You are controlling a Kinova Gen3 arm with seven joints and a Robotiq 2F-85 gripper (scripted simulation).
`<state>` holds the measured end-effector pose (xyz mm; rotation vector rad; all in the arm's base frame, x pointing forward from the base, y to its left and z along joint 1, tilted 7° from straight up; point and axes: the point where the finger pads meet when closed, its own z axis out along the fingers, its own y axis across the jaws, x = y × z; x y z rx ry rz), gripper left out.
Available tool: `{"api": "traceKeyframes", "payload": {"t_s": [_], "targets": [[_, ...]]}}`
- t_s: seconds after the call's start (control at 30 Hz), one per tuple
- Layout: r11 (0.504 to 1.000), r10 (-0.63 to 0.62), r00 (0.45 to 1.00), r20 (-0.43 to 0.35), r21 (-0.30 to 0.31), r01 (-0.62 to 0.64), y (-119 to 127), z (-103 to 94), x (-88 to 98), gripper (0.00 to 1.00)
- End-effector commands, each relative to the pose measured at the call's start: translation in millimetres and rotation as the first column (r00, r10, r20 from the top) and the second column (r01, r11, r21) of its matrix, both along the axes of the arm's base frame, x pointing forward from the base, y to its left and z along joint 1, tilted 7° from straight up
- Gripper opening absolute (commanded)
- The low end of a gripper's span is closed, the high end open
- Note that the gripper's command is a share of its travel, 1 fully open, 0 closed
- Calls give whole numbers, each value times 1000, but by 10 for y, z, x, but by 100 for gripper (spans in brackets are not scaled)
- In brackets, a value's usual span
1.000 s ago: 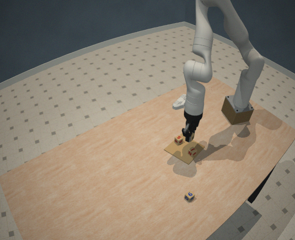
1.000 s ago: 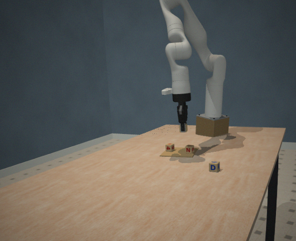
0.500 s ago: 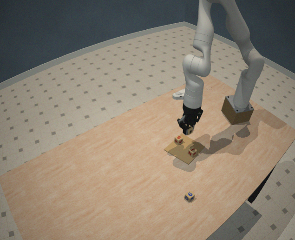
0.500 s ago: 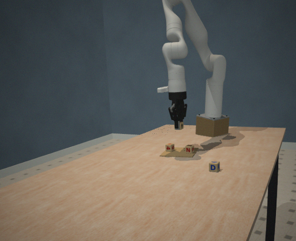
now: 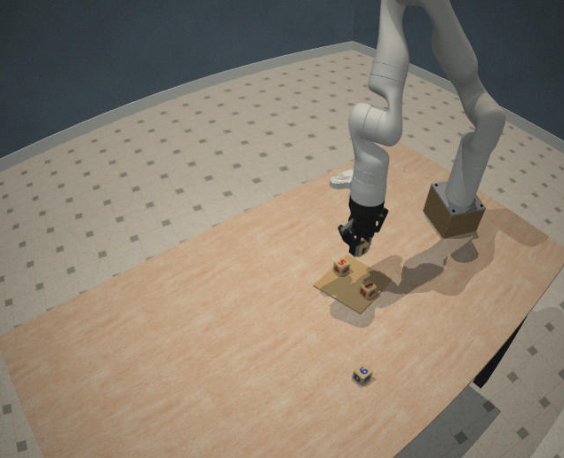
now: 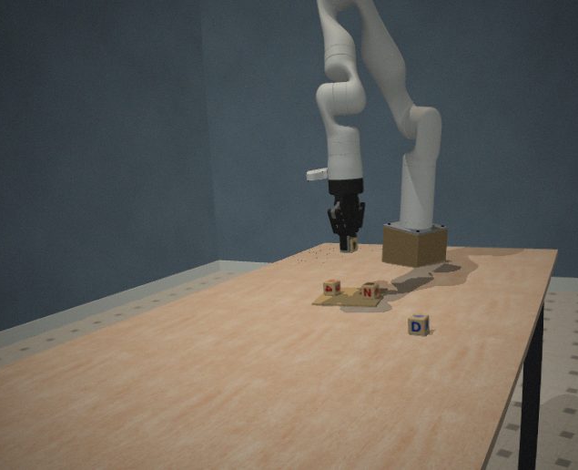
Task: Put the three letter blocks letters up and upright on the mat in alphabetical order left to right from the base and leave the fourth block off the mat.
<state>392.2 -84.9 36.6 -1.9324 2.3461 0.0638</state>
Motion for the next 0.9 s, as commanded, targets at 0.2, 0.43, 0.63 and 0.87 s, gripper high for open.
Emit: {"api": "traceKeyframes", "payload": {"t_s": [0.2,0.43,0.63,0.87], "targets": [[1000,-15,1000,12,6,15,11,-73,34,26],[1000,-15,1000,7,4,15,22,-240,31,26],[1000,-9,1000,13,7,9,86,-524,67,26],[1000,-10,1000,16,7,10,115,-820,101,26]]}}
